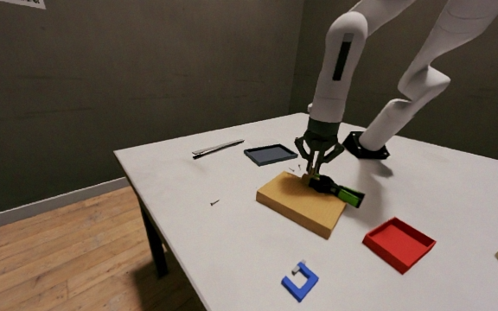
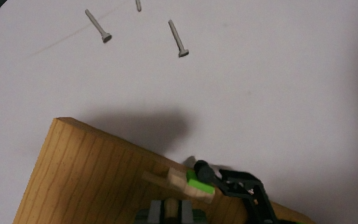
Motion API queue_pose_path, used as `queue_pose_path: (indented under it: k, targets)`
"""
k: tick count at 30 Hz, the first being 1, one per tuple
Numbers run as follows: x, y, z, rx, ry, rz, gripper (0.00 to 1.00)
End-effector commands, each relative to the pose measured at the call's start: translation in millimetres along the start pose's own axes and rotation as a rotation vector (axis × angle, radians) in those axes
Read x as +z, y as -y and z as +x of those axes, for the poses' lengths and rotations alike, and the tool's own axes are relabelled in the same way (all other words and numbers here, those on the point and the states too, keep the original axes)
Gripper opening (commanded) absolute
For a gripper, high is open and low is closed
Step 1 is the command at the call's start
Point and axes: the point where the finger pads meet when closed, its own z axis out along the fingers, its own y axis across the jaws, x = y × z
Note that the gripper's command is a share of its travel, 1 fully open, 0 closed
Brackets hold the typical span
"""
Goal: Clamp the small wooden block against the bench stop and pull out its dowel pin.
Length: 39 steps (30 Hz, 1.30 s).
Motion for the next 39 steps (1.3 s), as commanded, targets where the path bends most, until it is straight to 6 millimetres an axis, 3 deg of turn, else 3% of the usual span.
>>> queue_pose_path:
  k: [1,39]
  targets:
    - [-2.9,0.8,-3.7,0.036,0.007,0.003,0.1]
    - [-3.2,0.8,-3.6,0.357,0.008,0.002,0.1]
